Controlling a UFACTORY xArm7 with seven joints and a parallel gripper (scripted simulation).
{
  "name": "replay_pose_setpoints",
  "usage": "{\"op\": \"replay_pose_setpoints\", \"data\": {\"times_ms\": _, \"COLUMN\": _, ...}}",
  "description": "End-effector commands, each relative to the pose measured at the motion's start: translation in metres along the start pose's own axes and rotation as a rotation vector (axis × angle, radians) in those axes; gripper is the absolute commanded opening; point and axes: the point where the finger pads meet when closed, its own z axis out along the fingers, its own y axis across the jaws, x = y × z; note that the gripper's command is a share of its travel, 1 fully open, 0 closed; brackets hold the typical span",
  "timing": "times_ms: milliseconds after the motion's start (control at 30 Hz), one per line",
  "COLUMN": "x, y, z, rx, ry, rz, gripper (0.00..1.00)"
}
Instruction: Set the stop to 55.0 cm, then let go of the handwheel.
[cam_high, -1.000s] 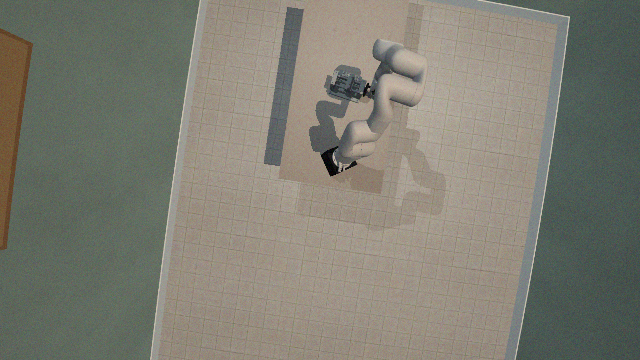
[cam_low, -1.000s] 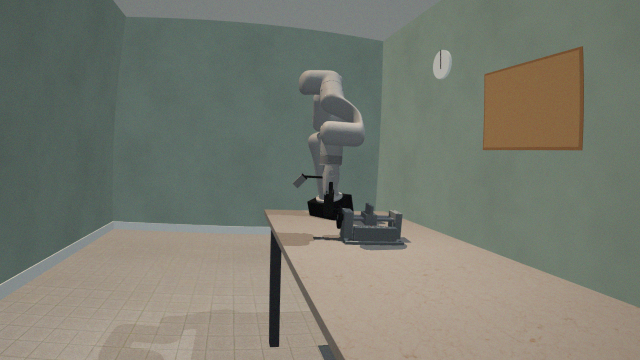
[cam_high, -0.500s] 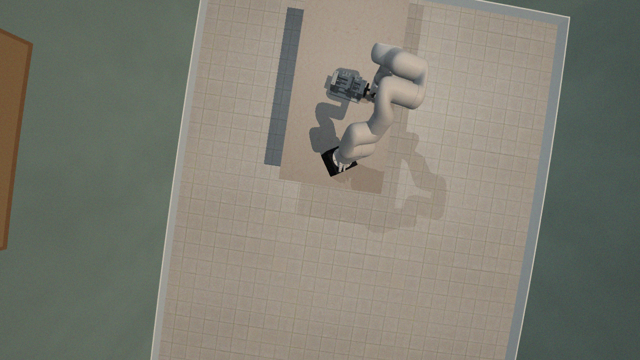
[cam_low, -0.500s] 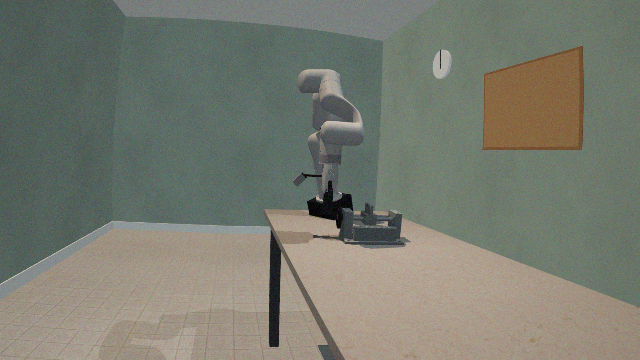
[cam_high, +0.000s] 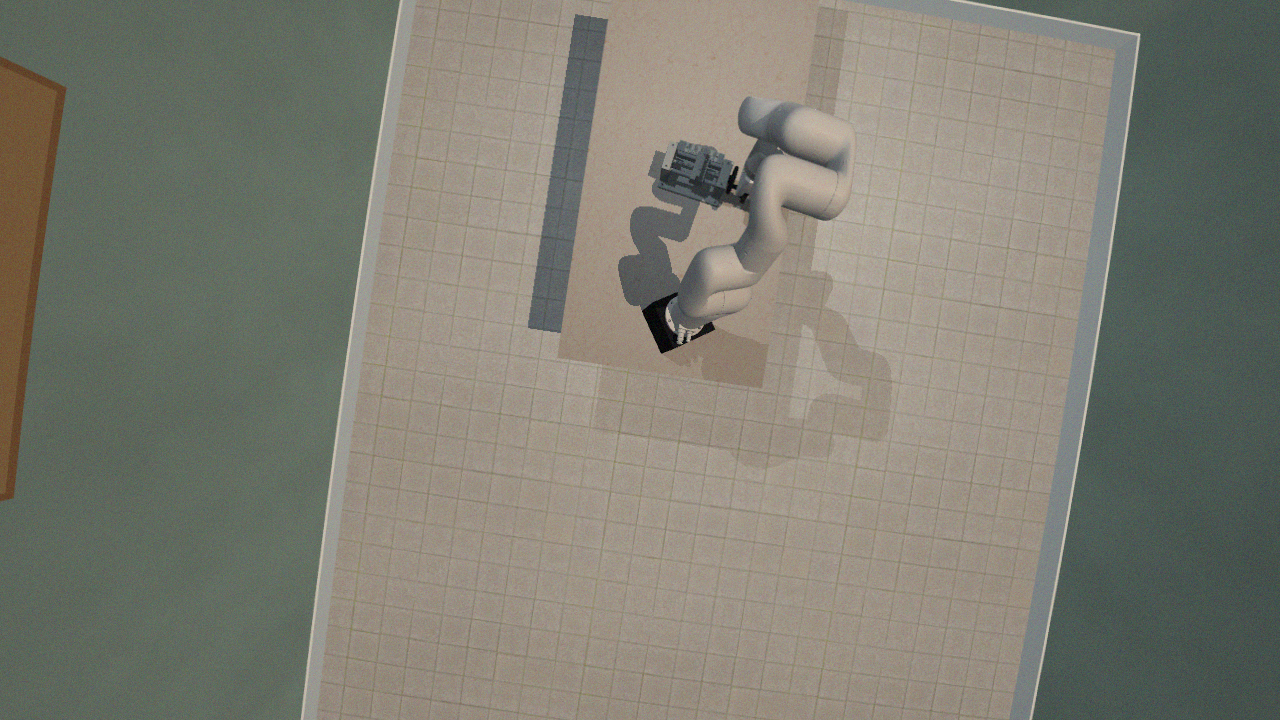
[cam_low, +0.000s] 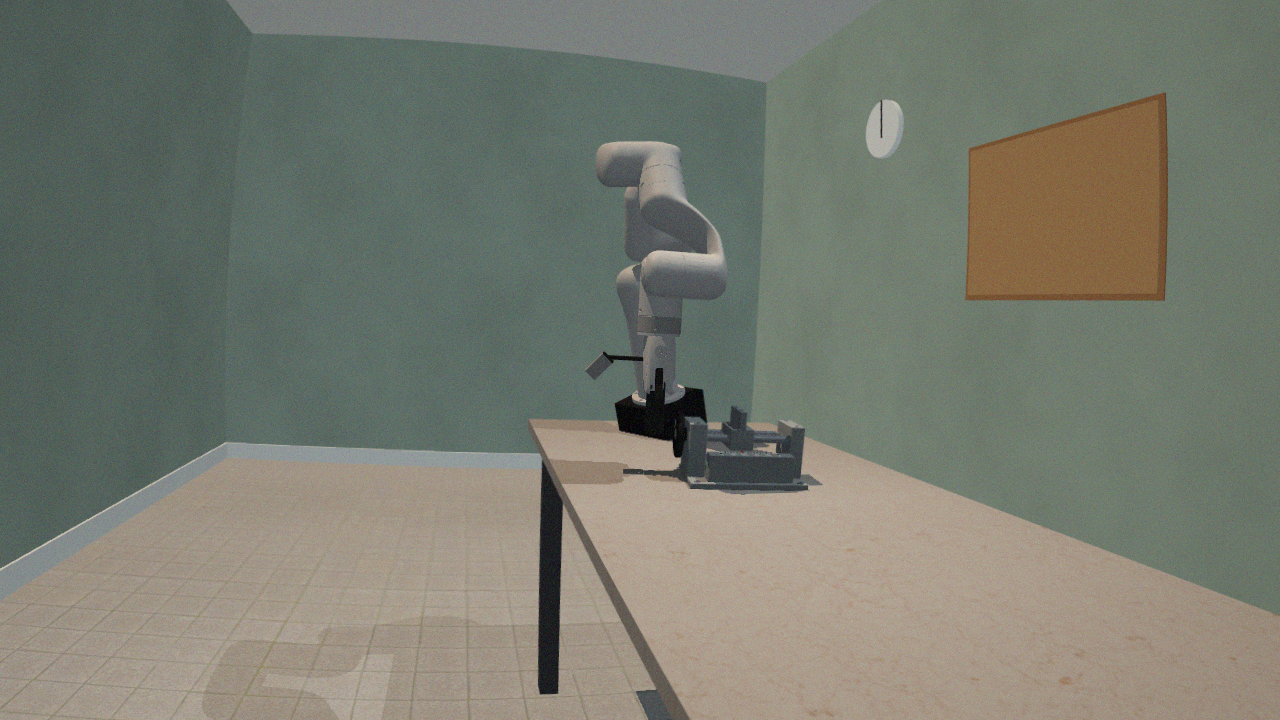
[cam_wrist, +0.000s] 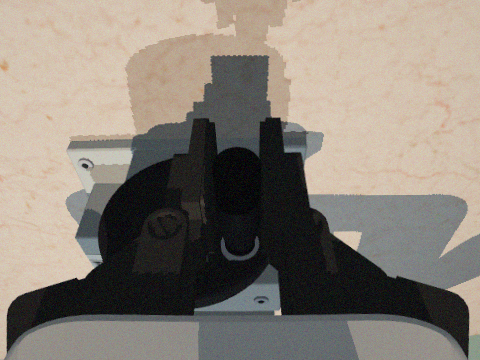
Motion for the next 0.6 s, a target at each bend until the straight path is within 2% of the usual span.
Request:
{"op": "replay_pose_setpoints", "data": {"times_ms": 0, "x": 0.0, "y": 0.003, "z": 0.008, "rx": 0.001, "ry": 0.0, "rz": 0.0, "gripper": 0.06}}
{"op": "replay_pose_setpoints", "data": {"times_ms": 567, "x": 0.0, "y": -0.007, "z": 0.037, "rx": 0.001, "ry": 0.0, "rz": 0.0, "gripper": 0.06}}
